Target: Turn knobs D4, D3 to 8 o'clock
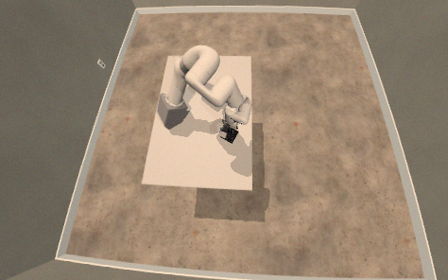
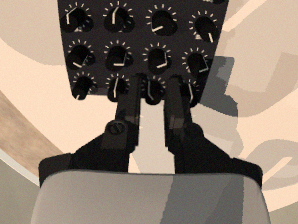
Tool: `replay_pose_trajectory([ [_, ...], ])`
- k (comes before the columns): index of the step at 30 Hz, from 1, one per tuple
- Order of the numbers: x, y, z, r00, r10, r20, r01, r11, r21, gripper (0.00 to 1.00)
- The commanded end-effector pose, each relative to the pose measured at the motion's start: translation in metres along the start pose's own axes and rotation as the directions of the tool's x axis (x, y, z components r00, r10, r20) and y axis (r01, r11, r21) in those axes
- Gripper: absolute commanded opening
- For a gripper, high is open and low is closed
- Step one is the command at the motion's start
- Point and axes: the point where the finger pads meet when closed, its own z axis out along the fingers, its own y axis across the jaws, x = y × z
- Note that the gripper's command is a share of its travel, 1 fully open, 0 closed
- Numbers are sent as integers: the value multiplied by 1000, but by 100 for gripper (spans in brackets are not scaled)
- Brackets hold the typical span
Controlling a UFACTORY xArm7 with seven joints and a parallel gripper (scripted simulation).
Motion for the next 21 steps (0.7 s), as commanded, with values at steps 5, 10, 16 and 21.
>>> replay_pose_trajectory([
  [5,0,-1,-1,1000,0,-1,0,1000,2,19],
  [10,0,-1,-3,1000,0,-1,0,1000,2,19],
  [16,0,-1,-16,1000,0,-1,0,1000,2,19],
  [21,0,-1,-29,1000,0,-1,0,1000,2,19],
])
